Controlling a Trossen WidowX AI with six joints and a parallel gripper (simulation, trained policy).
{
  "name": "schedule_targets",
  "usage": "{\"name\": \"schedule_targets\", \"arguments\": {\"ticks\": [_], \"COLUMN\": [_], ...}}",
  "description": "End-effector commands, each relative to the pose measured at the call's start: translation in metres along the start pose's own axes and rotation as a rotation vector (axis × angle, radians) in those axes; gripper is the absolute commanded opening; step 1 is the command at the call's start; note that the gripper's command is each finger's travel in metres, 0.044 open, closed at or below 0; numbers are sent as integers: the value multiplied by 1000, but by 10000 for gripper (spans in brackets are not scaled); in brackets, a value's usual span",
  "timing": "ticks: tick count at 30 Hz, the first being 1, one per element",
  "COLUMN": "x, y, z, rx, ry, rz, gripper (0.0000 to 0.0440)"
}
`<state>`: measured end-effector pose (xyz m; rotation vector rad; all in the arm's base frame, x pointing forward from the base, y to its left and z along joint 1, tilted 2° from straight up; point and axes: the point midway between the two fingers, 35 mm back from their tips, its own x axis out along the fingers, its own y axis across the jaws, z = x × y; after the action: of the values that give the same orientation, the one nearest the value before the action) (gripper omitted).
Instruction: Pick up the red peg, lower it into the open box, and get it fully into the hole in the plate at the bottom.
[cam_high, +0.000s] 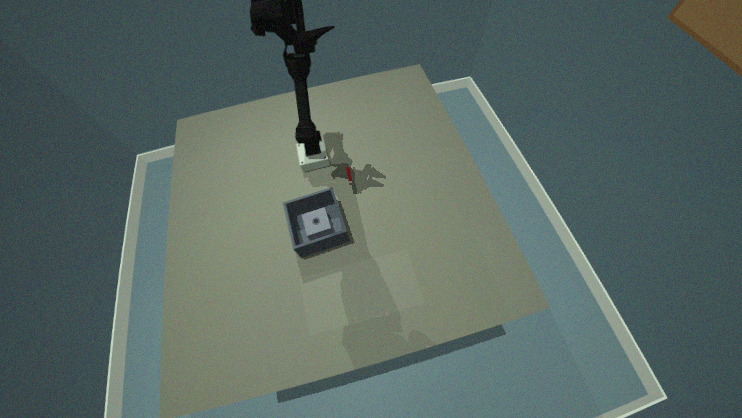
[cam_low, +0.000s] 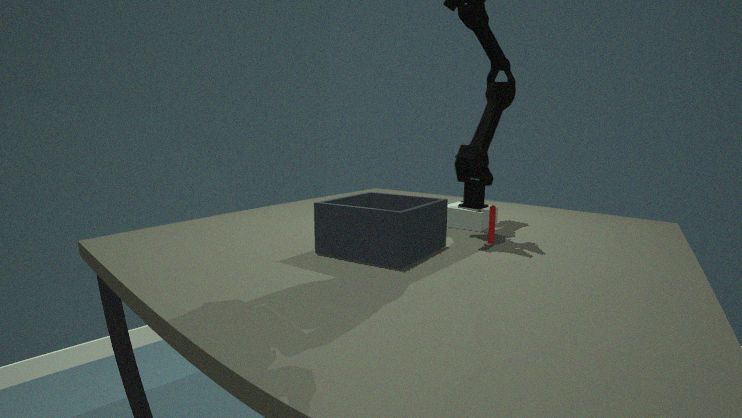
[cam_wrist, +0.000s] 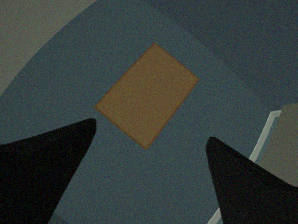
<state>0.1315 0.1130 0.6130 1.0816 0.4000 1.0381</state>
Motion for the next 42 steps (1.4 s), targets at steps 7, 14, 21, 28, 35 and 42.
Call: {"name": "schedule_targets", "arguments": {"ticks": [7, 14, 21, 28, 35, 42], "x": [11, 24, 33, 37, 33, 22], "y": [-51, -113, -178, -242, -298, -342], "z": [31, 47, 45, 25, -9, -53], "rx": [186, 392, 577, 727, 835, 888], "ry": [-93, -158, -203, -227, -222, -184], "rz": [-62, -172, -326, -519, -744, -990], "gripper": [440, 440, 440, 440, 440, 440]}}
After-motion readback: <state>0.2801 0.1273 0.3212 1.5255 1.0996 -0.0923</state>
